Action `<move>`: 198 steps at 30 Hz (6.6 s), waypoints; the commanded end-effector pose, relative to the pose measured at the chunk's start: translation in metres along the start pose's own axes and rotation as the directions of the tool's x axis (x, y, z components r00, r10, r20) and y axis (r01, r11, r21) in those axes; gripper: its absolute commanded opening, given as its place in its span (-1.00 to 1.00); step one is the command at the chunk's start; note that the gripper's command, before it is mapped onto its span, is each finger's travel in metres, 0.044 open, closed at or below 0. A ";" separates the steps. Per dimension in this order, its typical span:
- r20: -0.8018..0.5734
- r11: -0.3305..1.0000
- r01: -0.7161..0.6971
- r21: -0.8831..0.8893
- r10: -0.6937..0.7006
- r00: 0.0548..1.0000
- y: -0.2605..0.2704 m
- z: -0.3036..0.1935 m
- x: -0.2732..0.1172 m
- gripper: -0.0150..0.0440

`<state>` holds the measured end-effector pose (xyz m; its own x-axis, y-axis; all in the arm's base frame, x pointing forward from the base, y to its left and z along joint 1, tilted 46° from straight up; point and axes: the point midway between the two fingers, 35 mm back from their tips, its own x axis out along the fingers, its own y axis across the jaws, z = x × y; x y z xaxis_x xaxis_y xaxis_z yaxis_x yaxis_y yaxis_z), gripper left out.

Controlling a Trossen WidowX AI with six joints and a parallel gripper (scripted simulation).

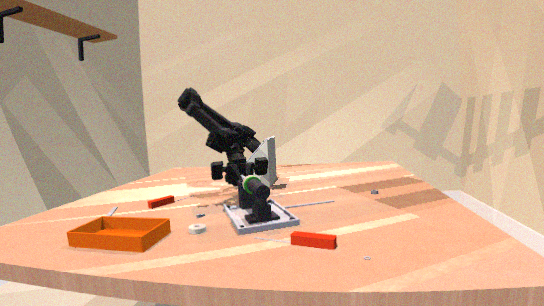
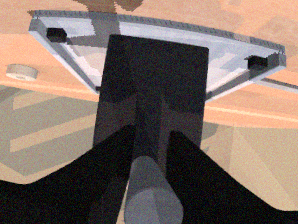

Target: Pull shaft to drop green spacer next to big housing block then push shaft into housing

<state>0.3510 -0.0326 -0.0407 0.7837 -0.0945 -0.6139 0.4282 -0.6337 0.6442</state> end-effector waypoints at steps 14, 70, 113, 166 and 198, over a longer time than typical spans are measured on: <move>0.001 1.000 -0.002 -0.004 0.002 1.000 0.000 0.001 -0.002 -0.49; 0.001 1.000 -0.001 -0.004 0.001 1.000 0.000 0.005 -0.008 -0.49; 0.002 1.000 -0.001 -0.004 0.001 1.000 0.000 0.008 -0.013 -0.49; 0.002 1.000 -0.001 -0.004 0.001 1.000 0.000 0.007 -0.013 -0.49; 0.001 1.000 -0.001 -0.004 0.001 1.000 0.000 0.003 -0.005 -0.49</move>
<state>0.3440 -0.0352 -0.0389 0.7818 -0.0996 -0.6156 0.4301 -0.6287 0.6479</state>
